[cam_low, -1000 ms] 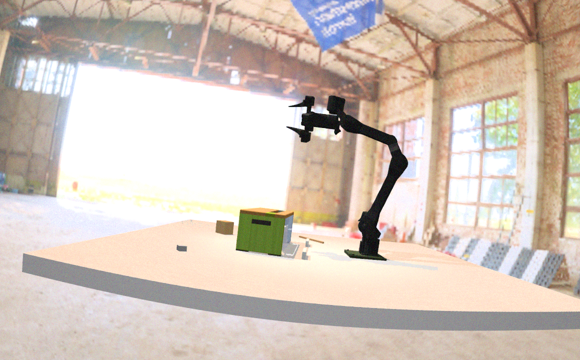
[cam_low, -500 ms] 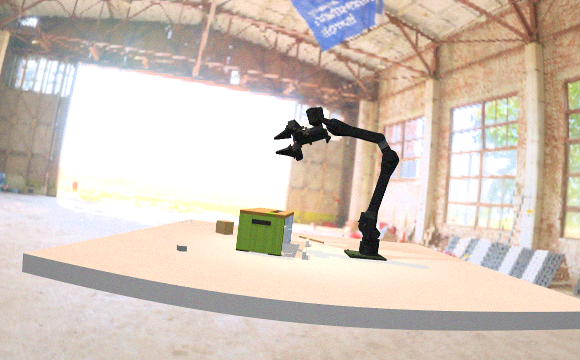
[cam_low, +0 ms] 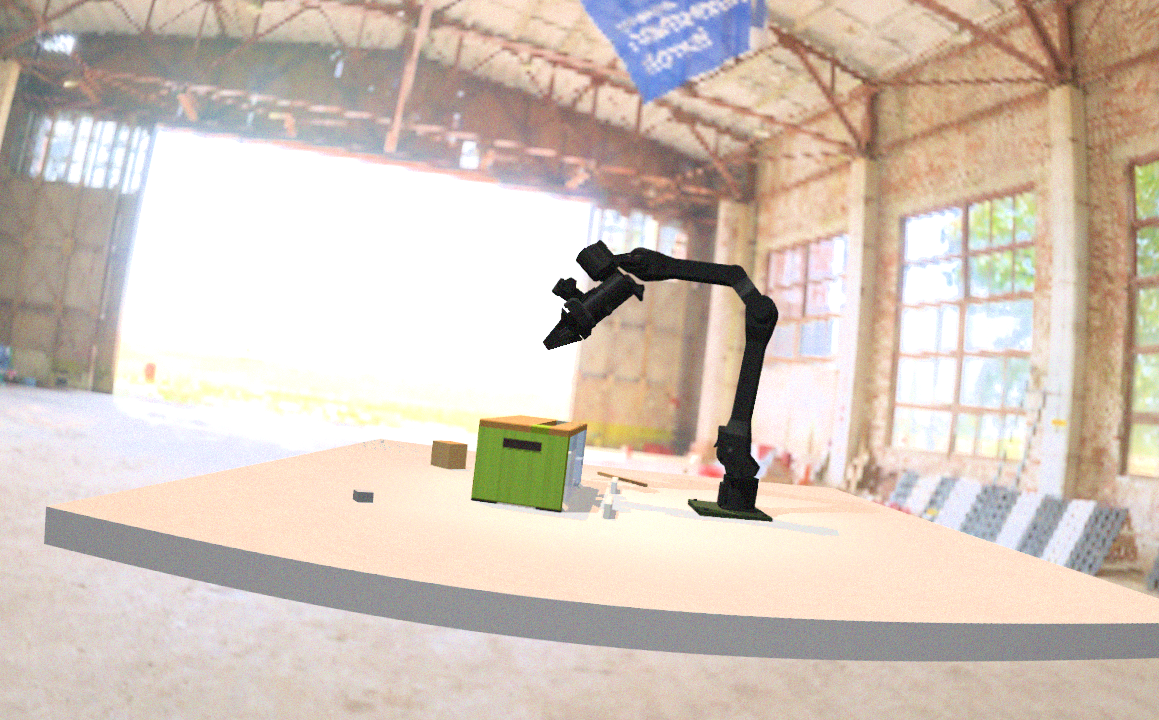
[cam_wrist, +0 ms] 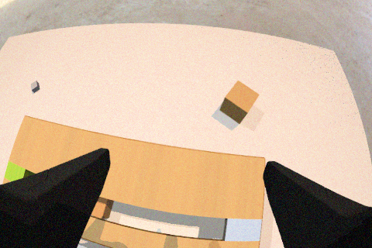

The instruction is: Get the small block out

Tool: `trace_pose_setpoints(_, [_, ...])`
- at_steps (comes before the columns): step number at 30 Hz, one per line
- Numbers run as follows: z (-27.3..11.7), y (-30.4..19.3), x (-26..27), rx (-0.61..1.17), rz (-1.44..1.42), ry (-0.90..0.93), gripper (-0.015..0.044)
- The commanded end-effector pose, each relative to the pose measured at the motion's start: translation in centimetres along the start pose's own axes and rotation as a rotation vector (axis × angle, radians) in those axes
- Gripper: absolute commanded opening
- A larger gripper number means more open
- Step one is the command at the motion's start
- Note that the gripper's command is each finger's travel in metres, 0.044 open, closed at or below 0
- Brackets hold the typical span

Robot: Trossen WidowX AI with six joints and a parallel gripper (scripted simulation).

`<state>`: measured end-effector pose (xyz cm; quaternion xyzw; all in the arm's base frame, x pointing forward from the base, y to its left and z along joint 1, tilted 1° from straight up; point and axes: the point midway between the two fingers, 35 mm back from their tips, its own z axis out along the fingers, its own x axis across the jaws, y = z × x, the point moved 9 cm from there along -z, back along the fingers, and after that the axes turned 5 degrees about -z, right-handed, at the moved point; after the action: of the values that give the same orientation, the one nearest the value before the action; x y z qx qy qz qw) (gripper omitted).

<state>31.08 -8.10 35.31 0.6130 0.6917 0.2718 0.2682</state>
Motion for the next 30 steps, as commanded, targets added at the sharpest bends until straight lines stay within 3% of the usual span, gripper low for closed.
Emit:
trace_pose_setpoints(1, [3.8,-3.3,2.0,0.454,0.916,0.032,0.0400])
trace_pose_setpoints(15, [5.7,-6.1,3.6,0.857,1.656,-0.300,0.0400])
trace_pose_setpoints(30, [5.7,-6.2,3.6,0.863,1.668,-0.309,0.0400])
